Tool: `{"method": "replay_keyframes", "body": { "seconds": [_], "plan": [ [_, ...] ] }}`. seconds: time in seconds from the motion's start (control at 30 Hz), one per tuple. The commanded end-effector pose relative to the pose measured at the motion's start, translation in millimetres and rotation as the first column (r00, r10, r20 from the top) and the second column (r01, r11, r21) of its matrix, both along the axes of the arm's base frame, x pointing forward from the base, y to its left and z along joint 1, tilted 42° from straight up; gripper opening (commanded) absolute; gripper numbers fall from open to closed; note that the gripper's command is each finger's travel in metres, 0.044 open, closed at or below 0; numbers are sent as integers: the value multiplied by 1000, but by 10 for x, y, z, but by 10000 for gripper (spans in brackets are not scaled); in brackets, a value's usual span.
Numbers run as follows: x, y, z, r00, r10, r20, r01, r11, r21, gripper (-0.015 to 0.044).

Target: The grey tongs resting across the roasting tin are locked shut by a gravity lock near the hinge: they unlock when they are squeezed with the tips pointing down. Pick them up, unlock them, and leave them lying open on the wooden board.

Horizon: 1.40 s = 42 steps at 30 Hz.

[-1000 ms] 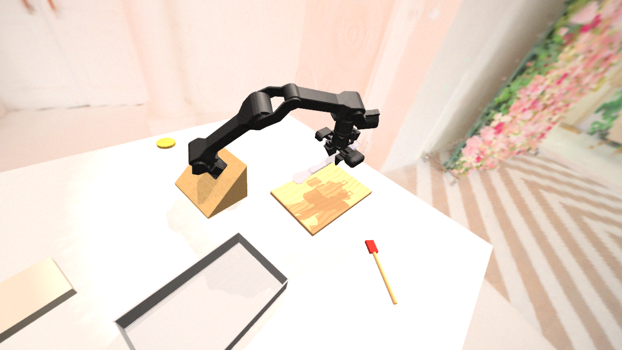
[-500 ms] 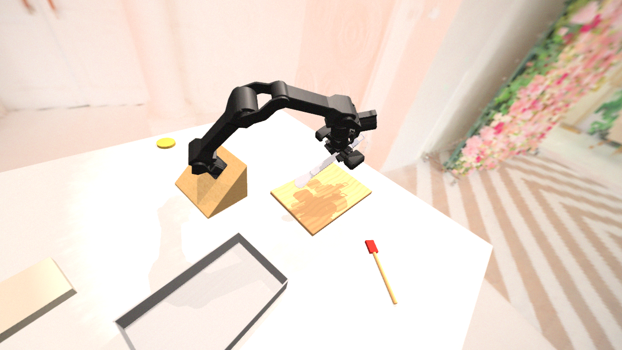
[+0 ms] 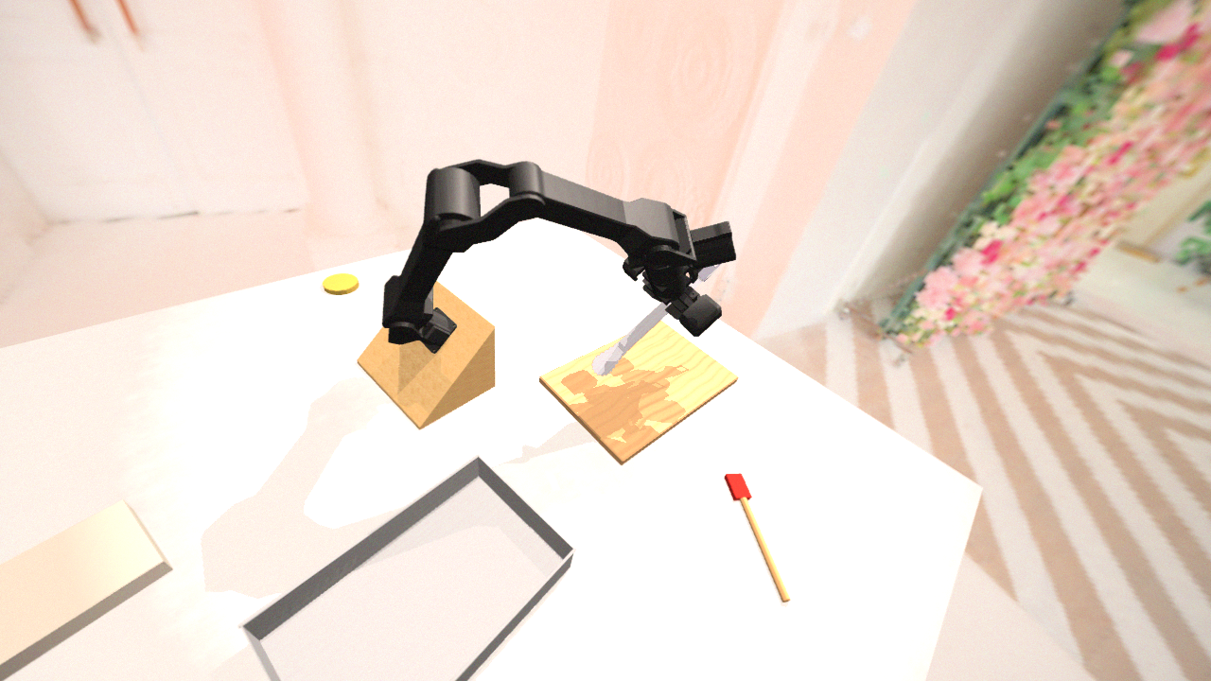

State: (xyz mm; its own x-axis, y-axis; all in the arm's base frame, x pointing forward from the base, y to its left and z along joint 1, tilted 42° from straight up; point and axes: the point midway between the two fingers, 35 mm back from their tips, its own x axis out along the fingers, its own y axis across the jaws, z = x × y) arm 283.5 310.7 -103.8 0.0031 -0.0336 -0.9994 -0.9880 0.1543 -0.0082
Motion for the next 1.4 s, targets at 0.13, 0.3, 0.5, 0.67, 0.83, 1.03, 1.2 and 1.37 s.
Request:
{"method": "replay_keyframes", "body": {
  "seconds": [0.13, 0.3, 0.5, 0.67, 0.83, 1.03, 1.2, 1.37],
  "plan": [
    [2, 74, 175, 999, 24, 31, -28, 988, 151, -150],
    [-9, 74, 251, 998, 35, 51, -45, 972, 231, -150],
    [-32, 66, 350, 996, 50, 80, -73, 944, 321, -150],
    [-60, 50, 443, 992, 63, 109, -101, 914, 393, -150],
    [-96, 26, 542, 987, 75, 143, -133, 878, 460, -150],
    [-126, 5, 614, 982, 84, 169, -159, 849, 503, -150],
    [-126, 5, 614, 982, 84, 169, -159, 849, 503, -150],
    [-126, 5, 614, 982, 84, 169, -159, 849, 503, -150]
  ]
}}
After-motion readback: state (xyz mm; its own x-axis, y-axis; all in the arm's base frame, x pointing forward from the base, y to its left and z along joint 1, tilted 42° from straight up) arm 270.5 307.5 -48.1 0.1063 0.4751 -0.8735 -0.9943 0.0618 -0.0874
